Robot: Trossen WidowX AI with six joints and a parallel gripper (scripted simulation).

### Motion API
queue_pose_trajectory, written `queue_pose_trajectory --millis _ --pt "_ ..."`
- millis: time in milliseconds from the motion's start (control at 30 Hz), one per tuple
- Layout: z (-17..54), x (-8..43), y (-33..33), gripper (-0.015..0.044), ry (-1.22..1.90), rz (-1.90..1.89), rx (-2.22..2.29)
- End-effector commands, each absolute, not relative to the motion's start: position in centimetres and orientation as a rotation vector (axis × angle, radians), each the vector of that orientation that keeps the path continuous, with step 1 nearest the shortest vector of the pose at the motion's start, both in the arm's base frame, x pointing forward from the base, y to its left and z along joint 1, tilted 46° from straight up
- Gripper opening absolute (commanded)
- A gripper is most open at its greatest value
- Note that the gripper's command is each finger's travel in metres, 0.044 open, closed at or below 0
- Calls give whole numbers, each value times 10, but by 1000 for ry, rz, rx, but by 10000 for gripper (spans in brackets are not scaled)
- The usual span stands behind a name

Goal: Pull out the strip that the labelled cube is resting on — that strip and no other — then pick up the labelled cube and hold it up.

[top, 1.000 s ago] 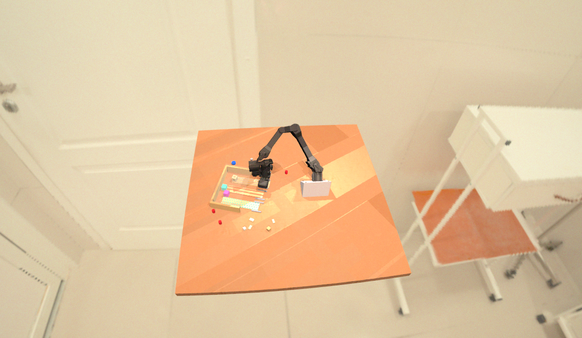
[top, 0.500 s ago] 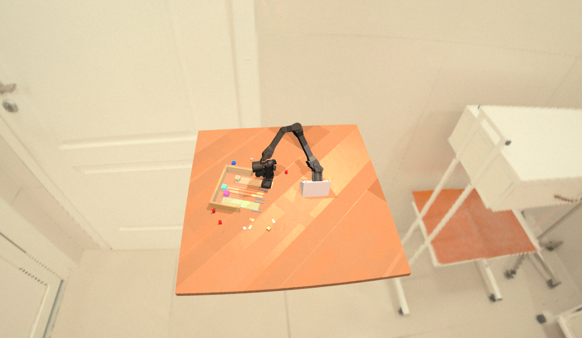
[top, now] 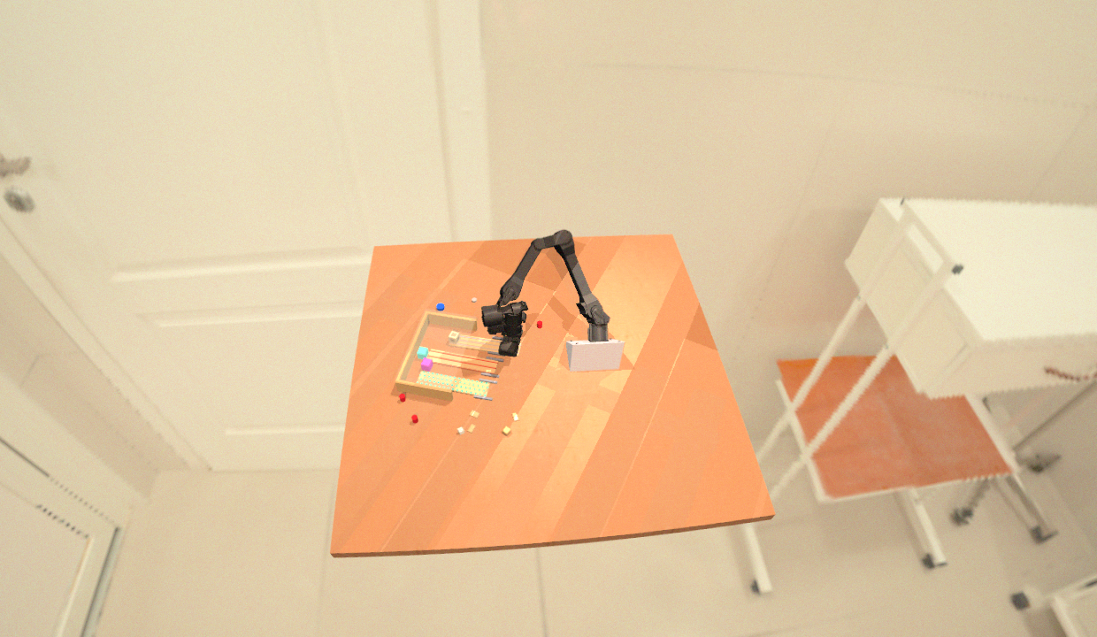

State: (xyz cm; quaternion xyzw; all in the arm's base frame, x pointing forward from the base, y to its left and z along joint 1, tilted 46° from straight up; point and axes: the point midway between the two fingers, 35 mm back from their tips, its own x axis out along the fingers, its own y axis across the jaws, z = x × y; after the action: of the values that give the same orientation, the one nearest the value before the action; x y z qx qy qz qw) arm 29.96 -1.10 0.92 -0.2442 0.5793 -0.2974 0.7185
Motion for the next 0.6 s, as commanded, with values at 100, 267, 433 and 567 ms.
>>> queue_pose_trajectory --millis 100,267,433,567 --pt "2 283 -14 0 1305 -661 -542" --pt "1 276 -14 0 1305 -661 -542" --pt "-1 268 -14 0 1305 -661 -542" --pt "-2 262 -13 0 1306 -661 -542"
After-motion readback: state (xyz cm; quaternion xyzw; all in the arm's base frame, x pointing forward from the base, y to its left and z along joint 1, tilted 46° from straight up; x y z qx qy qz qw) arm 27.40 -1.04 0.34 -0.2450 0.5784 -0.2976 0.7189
